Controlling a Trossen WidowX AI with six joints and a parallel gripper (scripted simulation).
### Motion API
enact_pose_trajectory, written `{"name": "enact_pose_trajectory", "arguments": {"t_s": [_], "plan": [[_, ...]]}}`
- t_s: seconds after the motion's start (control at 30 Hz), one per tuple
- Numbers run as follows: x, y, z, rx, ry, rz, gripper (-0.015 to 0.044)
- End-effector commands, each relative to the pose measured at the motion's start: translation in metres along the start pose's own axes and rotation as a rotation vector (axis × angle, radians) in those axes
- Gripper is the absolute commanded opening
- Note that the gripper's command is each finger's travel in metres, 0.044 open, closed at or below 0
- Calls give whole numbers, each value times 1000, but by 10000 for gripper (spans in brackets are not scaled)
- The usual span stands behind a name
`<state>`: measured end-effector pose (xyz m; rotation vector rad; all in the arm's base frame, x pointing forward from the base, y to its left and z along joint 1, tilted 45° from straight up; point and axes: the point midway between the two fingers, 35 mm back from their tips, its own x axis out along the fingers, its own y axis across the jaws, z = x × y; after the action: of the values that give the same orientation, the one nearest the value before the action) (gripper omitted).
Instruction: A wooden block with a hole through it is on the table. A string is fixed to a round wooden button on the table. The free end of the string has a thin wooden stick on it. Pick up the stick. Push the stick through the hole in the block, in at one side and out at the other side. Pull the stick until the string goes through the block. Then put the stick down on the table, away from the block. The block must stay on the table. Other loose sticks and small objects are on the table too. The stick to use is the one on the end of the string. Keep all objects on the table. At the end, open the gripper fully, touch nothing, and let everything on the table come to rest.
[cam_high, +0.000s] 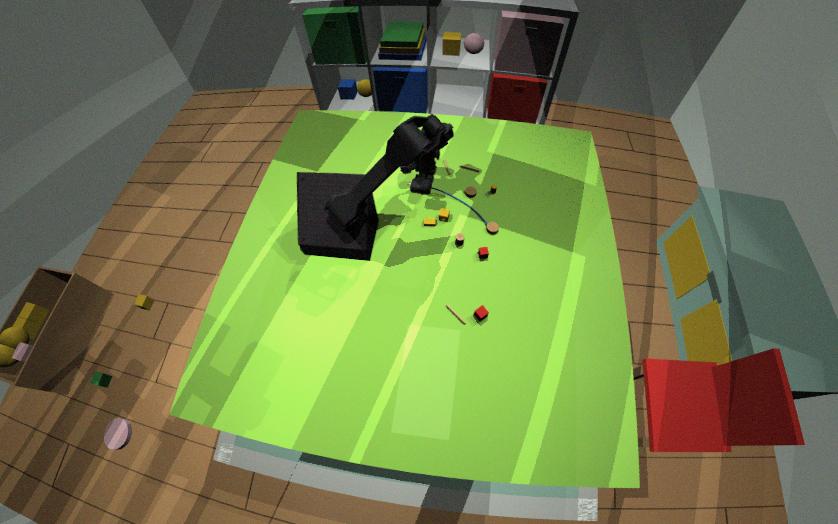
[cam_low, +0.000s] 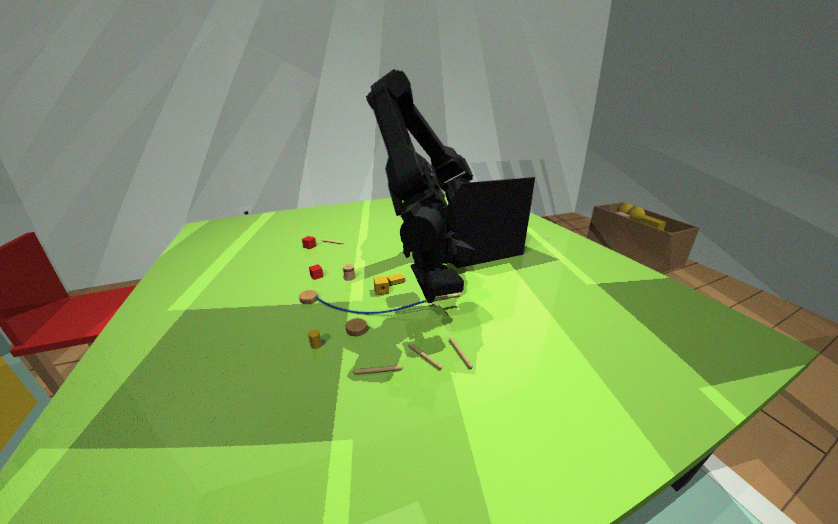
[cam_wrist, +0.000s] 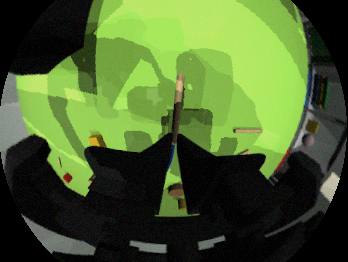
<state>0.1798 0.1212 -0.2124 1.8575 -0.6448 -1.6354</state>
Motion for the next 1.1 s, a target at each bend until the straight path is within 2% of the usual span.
{"name": "enact_pose_trajectory", "arguments": {"t_s": [0.0,0.83,1.07], "plan": [[-7,-2,-1,3,-1,-6,0],[-39,-1,1,3,-1,-6,0],[-35,0,1,0,1,-2,0]]}}
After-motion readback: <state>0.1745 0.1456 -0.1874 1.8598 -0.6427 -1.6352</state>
